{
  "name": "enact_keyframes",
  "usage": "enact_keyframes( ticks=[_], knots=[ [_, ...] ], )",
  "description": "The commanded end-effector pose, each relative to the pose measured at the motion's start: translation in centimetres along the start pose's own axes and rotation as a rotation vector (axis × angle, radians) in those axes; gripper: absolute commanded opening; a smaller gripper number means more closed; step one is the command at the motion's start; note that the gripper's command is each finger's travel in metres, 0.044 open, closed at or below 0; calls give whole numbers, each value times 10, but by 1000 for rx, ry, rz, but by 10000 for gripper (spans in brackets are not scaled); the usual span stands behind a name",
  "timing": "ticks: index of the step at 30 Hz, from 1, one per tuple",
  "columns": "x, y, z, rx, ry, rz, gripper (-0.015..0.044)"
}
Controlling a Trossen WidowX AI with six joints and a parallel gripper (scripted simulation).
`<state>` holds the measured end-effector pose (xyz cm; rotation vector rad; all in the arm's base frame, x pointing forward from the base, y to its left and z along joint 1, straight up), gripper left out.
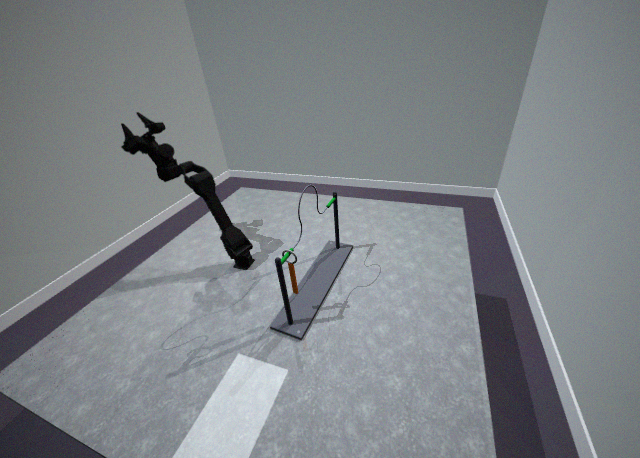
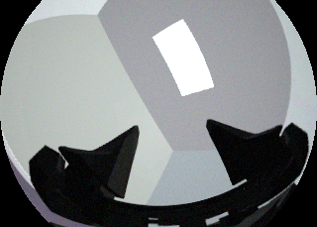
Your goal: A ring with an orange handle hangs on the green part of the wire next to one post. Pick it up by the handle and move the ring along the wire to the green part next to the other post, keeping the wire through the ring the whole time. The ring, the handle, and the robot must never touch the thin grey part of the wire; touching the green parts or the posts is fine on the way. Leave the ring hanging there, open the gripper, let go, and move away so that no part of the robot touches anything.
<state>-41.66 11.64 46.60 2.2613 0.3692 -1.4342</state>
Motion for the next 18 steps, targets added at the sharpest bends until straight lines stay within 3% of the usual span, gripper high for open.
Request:
enact_keyframes(
  ticks=[1,9,18],
  knots=[
    [0,-1,-1,2,0,1,374],
    [9,-43,-51,107,-1,88,164],
    [30,-90,-136,261,-16,228,160]
  ],
)
Point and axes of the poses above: the point midway between the two fingers, 35 mm back from their tips, its own x axis back along the fingers, its own z axis across the jaws, y = z × x, the point moved 8 cm from there along x, back along the fingers, and after that the axes turned 8 degrees about -x, right-handed, at the moved point
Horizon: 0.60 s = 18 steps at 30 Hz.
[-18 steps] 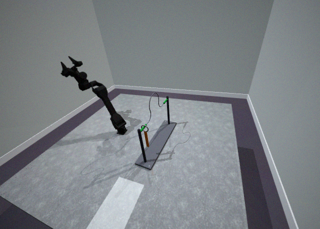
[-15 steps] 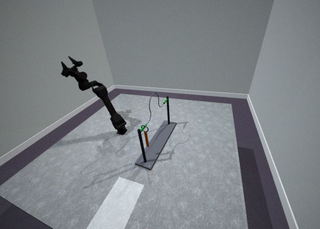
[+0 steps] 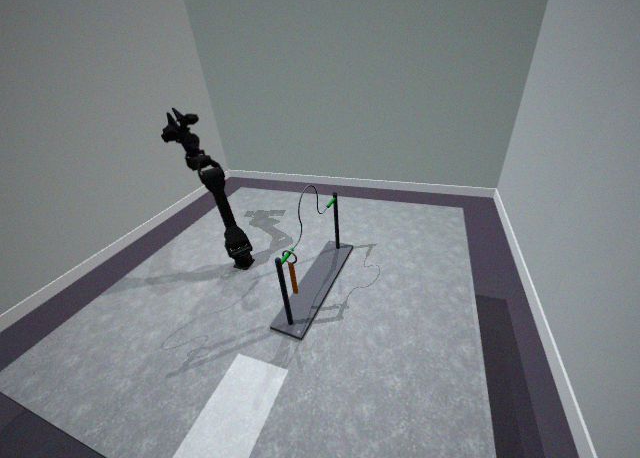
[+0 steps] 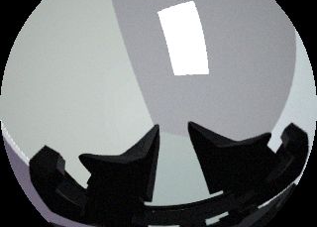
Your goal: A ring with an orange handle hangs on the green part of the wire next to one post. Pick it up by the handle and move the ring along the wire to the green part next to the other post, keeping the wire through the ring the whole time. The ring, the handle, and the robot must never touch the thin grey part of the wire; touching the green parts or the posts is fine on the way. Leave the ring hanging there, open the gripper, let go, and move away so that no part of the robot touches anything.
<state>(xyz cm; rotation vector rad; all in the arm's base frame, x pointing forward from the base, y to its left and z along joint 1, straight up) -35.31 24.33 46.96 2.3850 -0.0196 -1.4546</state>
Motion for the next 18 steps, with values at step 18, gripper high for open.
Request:
enact_keyframes(
  ticks=[18],
  knots=[
    [60,-98,-200,330,-88,355,160]
  ],
)
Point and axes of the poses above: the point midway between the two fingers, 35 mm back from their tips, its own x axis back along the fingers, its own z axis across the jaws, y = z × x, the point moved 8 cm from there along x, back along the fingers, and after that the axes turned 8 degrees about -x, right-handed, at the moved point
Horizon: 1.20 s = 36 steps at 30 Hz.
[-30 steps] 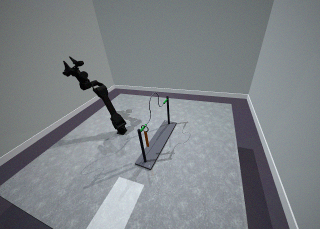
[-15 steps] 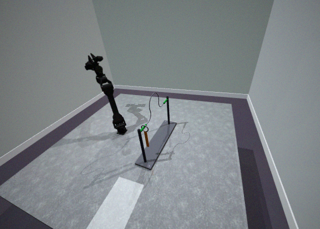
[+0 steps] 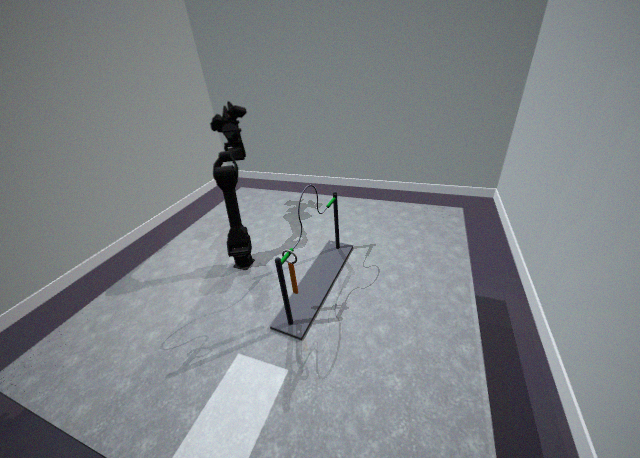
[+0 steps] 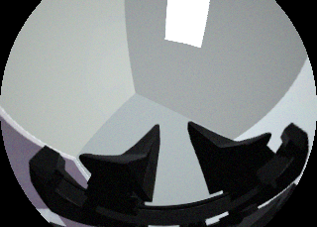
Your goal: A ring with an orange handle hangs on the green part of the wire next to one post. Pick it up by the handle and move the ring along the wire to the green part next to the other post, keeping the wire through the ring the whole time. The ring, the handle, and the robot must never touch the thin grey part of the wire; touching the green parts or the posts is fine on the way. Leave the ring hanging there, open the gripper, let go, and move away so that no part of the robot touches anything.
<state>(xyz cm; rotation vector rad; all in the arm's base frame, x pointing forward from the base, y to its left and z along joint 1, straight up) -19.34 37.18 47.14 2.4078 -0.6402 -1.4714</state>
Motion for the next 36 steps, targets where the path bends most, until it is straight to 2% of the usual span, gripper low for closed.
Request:
enact_keyframes(
  ticks=[1,10,18,27,36],
  knots=[
    [8,-20,-32,47,-18,62,160],
    [40,-63,-122,179,-95,237,160],
    [80,-82,-202,287,-181,393,160],
    [135,-80,-287,399,-300,565,160],
    [198,-57,-361,500,-442,730,160]
  ],
)
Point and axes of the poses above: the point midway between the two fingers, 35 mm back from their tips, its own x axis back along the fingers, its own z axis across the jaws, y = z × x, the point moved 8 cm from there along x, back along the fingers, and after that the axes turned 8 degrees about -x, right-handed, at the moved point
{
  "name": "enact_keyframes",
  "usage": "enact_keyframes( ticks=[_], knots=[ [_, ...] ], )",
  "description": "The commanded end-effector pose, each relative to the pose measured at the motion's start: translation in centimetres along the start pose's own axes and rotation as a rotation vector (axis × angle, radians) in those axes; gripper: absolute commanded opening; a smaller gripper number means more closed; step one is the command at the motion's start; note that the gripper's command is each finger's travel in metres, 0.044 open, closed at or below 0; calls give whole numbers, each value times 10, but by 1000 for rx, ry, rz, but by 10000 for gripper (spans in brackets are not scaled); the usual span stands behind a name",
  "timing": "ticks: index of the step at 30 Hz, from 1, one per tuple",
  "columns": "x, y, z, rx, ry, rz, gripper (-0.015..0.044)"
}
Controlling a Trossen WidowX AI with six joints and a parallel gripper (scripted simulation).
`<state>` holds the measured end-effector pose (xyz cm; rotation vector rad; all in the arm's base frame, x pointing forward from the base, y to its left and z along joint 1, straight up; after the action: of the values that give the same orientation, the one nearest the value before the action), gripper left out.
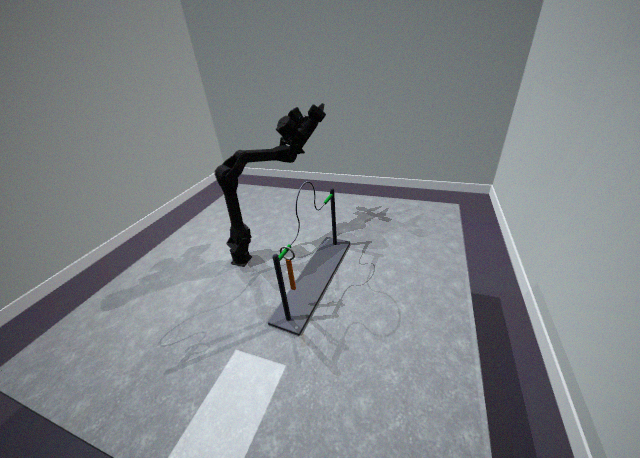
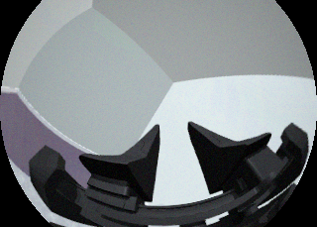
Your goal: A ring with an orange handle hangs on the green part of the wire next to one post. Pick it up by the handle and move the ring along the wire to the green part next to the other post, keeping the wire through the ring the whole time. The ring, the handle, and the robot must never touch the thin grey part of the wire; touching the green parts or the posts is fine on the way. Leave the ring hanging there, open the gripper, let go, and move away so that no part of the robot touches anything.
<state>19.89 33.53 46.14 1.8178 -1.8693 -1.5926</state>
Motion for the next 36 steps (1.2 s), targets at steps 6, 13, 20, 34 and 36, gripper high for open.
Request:
enact_keyframes(
  ticks=[6,13,20,34,36],
  knots=[
    [32,-33,-77,68,-129,163,160],
    [70,-50,-140,121,-256,294,160],
    [117,-54,-199,180,-407,409,160],
    [225,-35,-304,319,-808,639,160],
    [242,-30,-317,327,-877,655,160]
  ],
)
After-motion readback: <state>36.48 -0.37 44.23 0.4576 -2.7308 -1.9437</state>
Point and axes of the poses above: the point midway between the two fingers, 35 mm back from their tips, its own x axis back along the fingers, its own z axis across the jaws, y = z × x, the point moved 8 cm from there along x, back along the fingers, and after that the axes turned 8 degrees about -x, right-handed, at the moved point
